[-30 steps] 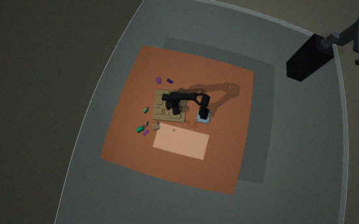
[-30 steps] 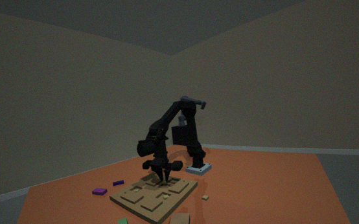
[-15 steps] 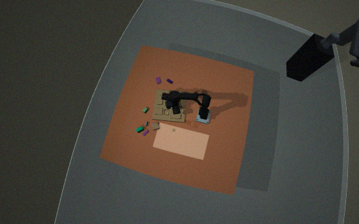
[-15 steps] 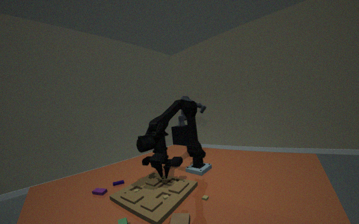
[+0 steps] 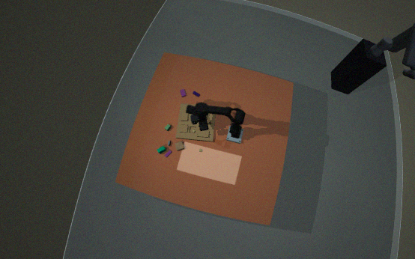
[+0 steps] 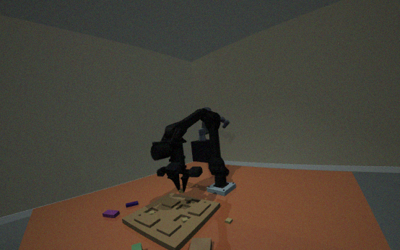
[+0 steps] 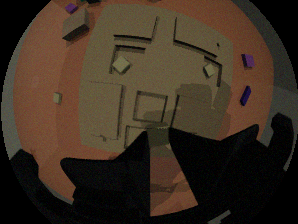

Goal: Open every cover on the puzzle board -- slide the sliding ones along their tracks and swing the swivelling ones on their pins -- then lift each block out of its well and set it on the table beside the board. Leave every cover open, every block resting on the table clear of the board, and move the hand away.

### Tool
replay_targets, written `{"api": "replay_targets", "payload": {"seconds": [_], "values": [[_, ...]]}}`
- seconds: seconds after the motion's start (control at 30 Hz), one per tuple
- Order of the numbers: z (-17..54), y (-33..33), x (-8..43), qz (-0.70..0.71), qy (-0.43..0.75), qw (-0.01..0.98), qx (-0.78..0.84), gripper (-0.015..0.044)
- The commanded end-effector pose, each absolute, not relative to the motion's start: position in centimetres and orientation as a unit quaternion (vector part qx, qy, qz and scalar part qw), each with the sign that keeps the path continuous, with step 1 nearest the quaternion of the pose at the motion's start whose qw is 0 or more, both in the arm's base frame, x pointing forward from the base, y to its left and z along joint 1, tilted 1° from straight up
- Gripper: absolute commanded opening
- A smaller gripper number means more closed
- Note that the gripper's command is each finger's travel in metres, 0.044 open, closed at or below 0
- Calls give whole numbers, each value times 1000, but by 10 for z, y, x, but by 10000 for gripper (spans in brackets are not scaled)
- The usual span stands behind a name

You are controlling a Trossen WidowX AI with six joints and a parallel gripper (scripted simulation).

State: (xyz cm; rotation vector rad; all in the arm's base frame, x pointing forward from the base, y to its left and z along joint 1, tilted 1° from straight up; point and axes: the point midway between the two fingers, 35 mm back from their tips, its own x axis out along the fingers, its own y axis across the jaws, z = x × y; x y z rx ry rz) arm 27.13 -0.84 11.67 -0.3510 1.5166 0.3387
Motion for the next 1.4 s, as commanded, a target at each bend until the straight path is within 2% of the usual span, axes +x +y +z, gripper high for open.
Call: {"api": "replay_targets", "payload": {"seconds": [0.0, 0.67, 1.37], "values": [[128, -8, 272, 153, 676, 703, -158, 80], [127, 64, 258, 155, 677, 703, -156, 80], [127, 137, 218, 158, 677, 702, -153, 80]]}}
